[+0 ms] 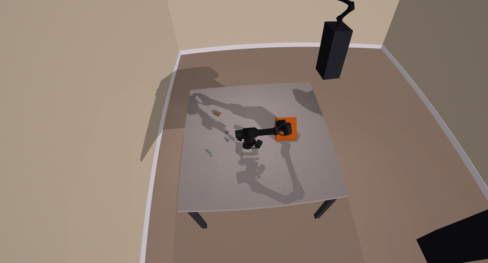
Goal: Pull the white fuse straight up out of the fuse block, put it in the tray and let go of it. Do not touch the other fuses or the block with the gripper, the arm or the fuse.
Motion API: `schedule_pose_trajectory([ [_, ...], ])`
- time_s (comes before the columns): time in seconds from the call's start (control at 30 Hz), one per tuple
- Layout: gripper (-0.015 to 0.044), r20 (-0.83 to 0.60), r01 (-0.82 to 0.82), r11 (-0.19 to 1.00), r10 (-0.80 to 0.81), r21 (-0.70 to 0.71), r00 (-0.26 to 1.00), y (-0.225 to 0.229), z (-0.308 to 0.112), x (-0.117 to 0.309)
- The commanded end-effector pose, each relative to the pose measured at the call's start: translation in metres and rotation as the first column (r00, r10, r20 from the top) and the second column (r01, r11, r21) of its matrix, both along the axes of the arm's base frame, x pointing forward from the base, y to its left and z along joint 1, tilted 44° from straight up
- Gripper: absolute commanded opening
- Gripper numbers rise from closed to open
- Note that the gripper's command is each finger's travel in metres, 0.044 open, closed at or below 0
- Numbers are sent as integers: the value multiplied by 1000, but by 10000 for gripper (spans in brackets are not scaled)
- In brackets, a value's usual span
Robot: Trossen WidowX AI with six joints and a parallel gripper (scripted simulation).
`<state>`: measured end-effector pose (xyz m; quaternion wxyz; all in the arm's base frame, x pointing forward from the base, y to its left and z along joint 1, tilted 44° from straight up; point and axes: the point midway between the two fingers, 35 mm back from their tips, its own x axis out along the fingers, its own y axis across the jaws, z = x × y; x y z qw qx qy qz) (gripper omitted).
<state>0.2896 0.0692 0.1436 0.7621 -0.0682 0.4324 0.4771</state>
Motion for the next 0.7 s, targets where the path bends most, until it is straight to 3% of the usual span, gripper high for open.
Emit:
schedule_pose_trajectory([
  [0.0,0,-8,4,1000,-4,2,1000,4,-5,0],
  [0.67,0,-8,4,1000,-4,5,1000,24,-25,4],
])
